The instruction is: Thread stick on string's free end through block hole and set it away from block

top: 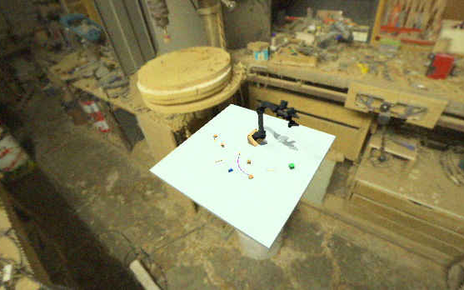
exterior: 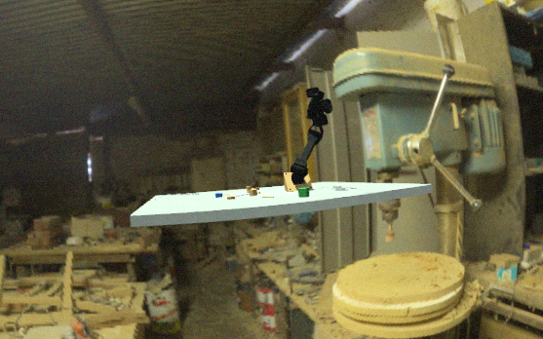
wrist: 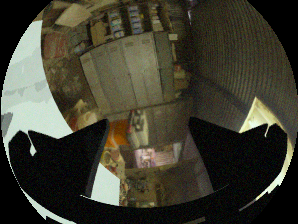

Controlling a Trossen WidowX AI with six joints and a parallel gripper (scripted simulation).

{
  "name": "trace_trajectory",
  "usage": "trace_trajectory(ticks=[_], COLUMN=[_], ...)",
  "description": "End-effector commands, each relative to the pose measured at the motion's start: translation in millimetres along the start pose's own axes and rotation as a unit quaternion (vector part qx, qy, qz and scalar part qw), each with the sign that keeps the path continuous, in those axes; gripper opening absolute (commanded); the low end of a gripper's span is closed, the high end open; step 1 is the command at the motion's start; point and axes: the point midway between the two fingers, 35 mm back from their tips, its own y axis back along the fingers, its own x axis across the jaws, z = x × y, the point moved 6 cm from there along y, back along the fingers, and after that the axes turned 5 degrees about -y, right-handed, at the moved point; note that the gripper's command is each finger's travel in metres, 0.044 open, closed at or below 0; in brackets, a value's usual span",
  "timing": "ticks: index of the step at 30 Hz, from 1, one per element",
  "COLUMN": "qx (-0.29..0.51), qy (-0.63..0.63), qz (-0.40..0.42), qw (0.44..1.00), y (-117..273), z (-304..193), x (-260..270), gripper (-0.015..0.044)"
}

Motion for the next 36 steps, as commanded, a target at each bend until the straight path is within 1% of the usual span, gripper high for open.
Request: trace_trajectory(ticks=[1, 2, 4, 7, 14, 17, 20, 24, 28, 32, 36], qx=[0.0, 0.0, 0.008, 0.049, 0.18, 0.237, 0.289, 0.352, 0.404, 0.431, 0.446], qy=[0.0, 0.0, 0.0, 0.001, 0.044, 0.066, 0.077, 0.078, 0.058, 0.013, -0.073], qz=[0.0, 0.0, 0.006, 0.038, 0.163, 0.226, 0.287, 0.362, 0.429, 0.491, 0.548], qw=[1.0, 1.0, 1.0, 0.998, 0.969, 0.942, 0.91, 0.86, 0.806, 0.757, 0.704], y=[0, 0, -3, -18, -55, -63, -62, -49, -23, 10, 60], z=[0, 0, -3, -20, -89, -128, -168, -223, -276, -315, -353], x=[0, 0, 3, 16, 64, 85, 103, 121, 133, 144, 155], gripper=[0.0426, 0.044, 0.044, 0.044, 0.044, 0.044, 0.044, 0.044, 0.044, 0.044, 0.044])
